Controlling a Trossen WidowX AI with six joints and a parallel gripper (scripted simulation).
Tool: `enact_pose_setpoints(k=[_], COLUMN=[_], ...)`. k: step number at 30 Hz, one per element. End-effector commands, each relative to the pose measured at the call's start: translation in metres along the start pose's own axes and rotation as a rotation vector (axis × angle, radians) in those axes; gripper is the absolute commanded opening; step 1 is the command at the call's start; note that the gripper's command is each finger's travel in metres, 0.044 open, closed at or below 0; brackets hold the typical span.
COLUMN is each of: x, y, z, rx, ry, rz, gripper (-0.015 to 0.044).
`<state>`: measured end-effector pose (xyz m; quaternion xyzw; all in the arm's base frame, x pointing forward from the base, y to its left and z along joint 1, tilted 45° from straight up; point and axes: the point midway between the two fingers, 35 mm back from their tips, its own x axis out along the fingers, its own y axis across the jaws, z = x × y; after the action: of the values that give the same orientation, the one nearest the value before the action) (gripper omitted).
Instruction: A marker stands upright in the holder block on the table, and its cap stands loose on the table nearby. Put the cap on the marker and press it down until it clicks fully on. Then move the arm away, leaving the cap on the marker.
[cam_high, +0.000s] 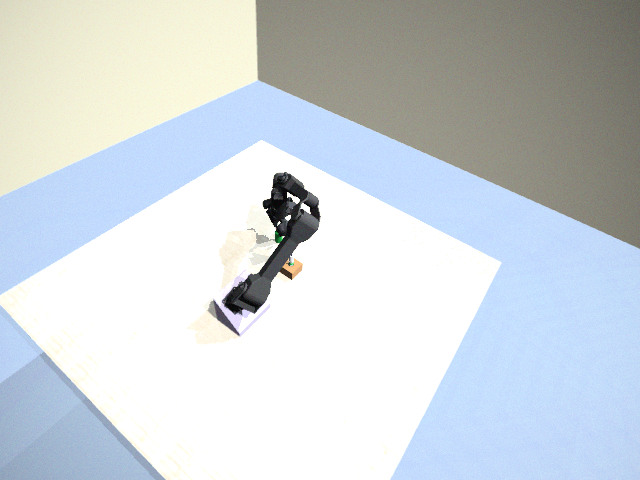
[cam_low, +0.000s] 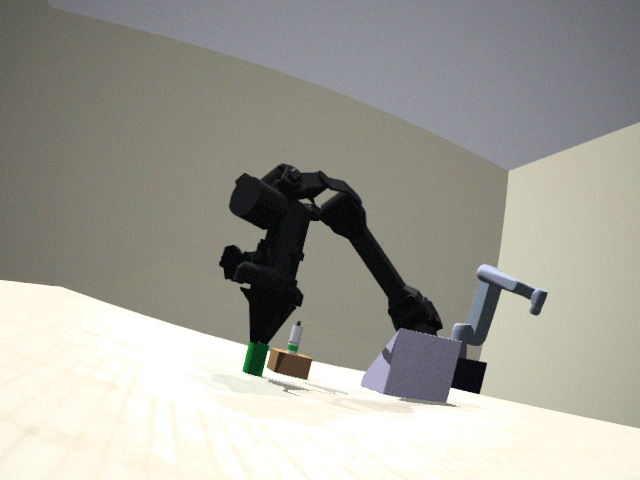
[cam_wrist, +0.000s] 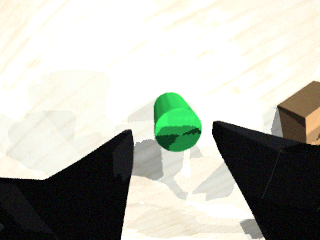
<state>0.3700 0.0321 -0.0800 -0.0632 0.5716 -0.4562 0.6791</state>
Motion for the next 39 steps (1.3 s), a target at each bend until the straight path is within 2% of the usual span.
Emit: enact_pose_setpoints(k=[1, 20, 23, 34, 38, 39], x=[0.010, 0.036, 0.036, 0.036, 0.029, 0.026], y=[-0.002, -0.004, -0.004, -0.003, -0.002, -0.002], z=[0.000, 0.000, 0.000, 0.000, 0.001, 0.001], rx=[-0.004, -0.002, -0.002, -0.002, -0.020, -0.020], ry=[0.001, -0.001, -0.001, -0.001, -0.003, -0.003], rz=[-0.008, -0.011, -0.011, -0.011, 0.007, 0.007], gripper=[0.0253, 0.0253, 0.0175, 0.0101, 0.0000, 0.0000])
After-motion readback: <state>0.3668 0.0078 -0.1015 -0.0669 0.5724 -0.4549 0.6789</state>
